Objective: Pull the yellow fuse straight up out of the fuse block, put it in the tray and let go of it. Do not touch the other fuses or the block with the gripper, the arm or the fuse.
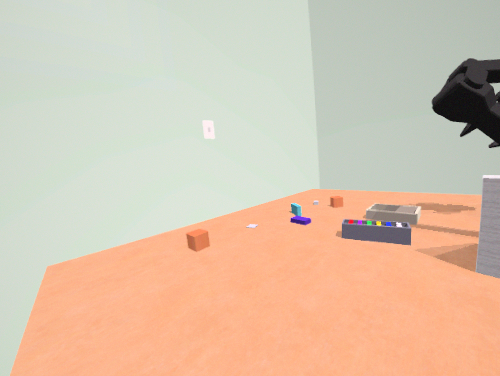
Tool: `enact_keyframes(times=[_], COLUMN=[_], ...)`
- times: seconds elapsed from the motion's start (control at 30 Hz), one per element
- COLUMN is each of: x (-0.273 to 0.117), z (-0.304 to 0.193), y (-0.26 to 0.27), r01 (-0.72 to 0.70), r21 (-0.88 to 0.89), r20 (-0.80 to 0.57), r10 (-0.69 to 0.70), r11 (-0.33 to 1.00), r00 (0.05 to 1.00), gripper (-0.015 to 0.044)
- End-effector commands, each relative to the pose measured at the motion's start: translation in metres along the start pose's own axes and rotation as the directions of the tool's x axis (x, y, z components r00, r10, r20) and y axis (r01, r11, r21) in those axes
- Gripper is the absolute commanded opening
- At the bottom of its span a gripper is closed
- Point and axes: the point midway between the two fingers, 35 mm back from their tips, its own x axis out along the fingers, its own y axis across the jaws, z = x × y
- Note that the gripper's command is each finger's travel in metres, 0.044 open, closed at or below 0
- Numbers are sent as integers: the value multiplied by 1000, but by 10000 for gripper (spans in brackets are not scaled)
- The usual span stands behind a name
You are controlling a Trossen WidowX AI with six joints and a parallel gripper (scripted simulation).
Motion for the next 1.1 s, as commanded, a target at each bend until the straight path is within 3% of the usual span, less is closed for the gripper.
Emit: enact_keyframes(times=[0.0, 0.23, 0.4, 0.57, 0.73, 1.07], x=[0, 3, 18, 39, 62, 90], z=[0, -15, -35, -61, -92, -166], y=[-1, -19, -27, -24, -10, 50], r01=[-4, -112, -96, 11, 177, 444], r21=[10, 357, 576, 709, 734, 483], r20=[-4, -160, -303, -456, -611, -873], r10=[4, 179, 322, 447, 523, 457], r11=[1000, 927, 812, 705, 656, 755], r00=[1000, 971, 897, 769, 594, 172], gripper=[374, 190, 74, 74, 74, 74])
